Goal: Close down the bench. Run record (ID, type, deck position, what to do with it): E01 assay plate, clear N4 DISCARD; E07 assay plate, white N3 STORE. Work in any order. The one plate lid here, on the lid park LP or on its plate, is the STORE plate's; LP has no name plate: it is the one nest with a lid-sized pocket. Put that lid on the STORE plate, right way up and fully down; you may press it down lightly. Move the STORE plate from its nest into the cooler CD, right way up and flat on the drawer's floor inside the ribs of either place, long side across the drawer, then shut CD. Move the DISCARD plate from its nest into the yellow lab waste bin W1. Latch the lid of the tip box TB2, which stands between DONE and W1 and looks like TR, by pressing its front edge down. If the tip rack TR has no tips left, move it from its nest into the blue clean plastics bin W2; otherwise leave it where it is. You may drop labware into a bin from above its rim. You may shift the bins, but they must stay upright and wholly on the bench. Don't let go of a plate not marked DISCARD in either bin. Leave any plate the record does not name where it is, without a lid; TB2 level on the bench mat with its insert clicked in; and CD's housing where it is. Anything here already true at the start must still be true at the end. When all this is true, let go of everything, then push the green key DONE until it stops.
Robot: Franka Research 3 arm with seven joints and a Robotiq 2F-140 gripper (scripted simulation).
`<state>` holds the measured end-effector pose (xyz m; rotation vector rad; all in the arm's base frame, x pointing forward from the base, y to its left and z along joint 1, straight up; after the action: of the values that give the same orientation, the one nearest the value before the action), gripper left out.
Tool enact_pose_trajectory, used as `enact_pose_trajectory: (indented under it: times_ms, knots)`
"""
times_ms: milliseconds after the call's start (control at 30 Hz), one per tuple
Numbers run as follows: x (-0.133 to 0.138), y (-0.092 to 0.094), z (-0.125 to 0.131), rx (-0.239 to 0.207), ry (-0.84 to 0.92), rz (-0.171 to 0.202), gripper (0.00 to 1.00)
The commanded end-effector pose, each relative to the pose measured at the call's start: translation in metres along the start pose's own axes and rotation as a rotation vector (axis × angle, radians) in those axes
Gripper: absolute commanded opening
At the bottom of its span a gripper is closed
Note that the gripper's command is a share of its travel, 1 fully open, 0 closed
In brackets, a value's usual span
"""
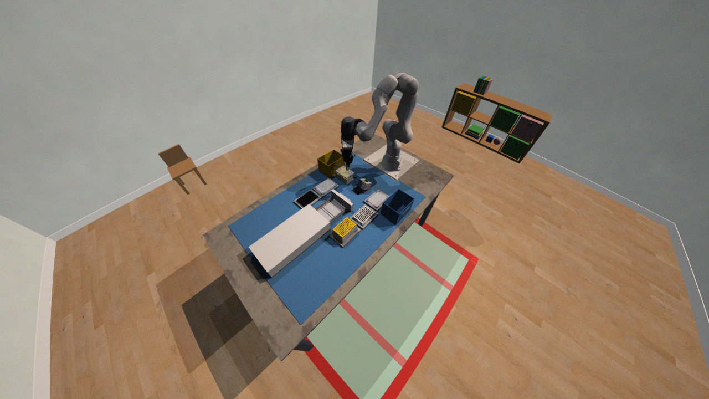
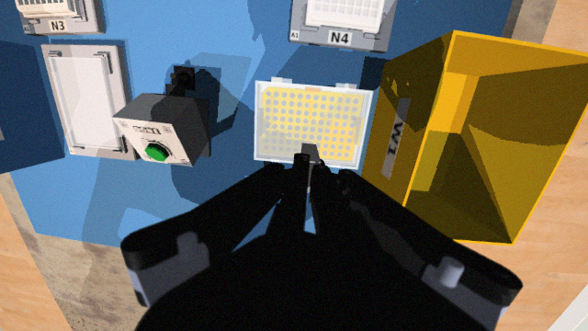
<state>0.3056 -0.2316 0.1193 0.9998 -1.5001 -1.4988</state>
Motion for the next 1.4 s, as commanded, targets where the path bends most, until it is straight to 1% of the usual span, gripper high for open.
enact_pose_trajectory:
  times_ms: [0,1200,1367]
  knots:
    - [-0.0011,-0.0034,-0.0002,0.001,0.004,-0.001,0.0]
    - [-0.0011,-0.0034,-0.0002,0.001,0.004,-0.001,0.0]
    - [-0.0011,0.0066,-0.0002,0.001,0.004,-0.001,0.0]
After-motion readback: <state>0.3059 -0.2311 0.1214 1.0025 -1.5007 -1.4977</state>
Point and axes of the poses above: the point where the finger pads meet when closed, its own y axis back along the fingers, its own x axis across the jaws, z = x × y, the point moved 2 cm from there along y, back along the fingers, and after that the axes turned 12 degrees about -y, right-handed, at the moved point
